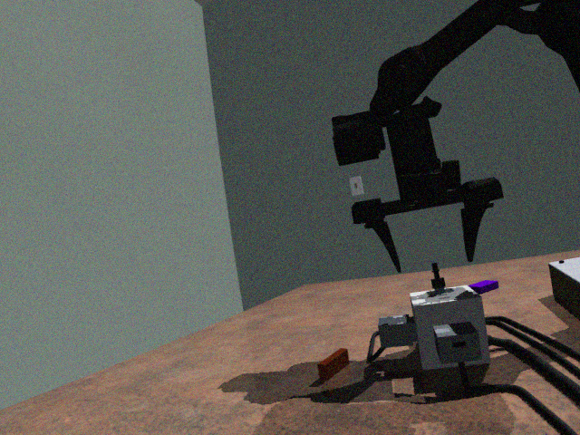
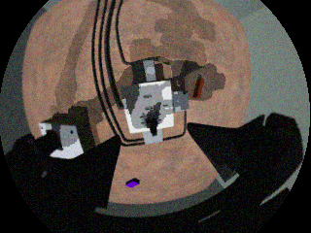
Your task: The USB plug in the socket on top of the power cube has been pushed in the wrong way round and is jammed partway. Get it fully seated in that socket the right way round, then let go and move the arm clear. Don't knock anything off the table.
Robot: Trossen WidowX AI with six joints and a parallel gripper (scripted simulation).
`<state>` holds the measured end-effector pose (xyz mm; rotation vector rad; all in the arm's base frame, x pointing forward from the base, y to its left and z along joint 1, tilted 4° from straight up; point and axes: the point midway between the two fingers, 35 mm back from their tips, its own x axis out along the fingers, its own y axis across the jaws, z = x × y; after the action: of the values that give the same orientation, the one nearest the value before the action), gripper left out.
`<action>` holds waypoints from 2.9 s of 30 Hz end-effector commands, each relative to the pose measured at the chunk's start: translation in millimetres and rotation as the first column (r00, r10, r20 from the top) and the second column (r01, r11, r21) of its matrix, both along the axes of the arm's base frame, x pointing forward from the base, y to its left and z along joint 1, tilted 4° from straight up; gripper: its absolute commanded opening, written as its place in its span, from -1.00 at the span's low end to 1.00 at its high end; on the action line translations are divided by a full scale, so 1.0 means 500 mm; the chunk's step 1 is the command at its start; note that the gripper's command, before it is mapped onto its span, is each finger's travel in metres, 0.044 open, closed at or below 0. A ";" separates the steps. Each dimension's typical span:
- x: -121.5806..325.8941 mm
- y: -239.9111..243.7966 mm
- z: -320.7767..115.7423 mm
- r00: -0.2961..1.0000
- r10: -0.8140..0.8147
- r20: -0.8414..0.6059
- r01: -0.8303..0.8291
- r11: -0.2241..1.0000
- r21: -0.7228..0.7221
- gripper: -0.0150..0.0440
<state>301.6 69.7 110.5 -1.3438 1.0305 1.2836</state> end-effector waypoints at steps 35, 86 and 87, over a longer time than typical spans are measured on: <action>0.000 0.001 -0.004 1.000 -0.005 -0.007 0.005 1.000 0.002 1.00; -0.001 0.000 0.010 1.000 0.000 -0.001 0.000 1.000 0.000 -0.49; -0.001 -0.001 0.011 1.000 0.000 -0.001 0.000 1.000 0.000 -0.49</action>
<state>301.2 69.5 112.9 -1.3423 1.0338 1.2861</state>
